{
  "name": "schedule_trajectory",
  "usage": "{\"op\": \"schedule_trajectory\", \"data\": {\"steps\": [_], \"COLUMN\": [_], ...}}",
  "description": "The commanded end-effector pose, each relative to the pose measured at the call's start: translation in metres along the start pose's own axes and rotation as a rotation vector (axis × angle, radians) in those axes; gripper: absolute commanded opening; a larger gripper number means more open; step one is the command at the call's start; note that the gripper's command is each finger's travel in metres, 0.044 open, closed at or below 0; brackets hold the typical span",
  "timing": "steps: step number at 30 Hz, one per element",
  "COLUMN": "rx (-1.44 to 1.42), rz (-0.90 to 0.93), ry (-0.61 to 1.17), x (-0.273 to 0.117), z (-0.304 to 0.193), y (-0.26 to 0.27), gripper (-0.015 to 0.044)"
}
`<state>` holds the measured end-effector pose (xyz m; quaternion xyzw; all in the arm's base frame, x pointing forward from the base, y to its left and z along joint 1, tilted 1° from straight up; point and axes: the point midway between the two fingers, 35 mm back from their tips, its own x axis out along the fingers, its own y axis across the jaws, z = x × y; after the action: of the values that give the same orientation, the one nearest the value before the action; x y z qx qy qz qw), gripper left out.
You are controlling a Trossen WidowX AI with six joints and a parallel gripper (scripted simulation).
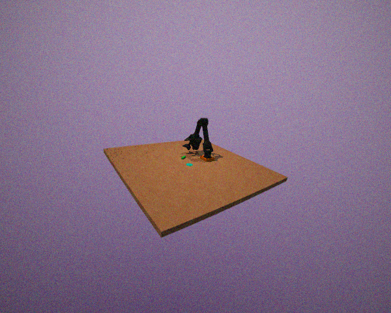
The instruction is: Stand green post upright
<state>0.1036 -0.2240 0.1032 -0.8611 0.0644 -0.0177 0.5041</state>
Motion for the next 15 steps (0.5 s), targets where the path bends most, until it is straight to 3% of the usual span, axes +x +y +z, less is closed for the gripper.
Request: {"op": "schedule_trajectory", "data": {"steps": [1, 6, 10, 15], "rx": [-0.022, -0.616, -1.158, -1.788], "rz": [-0.004, -0.195, -0.491, -1.017], "ry": [-0.016, -0.394, -0.681, -0.934], "x": [0.002, 0.031, 0.044, 0.052], "z": [0.001, 0.038, 0.069, 0.092], "y": [-0.001, -0.023, -0.036, -0.045], "gripper": [0.0374, 0.0243, 0.0233, 0.0233]}}
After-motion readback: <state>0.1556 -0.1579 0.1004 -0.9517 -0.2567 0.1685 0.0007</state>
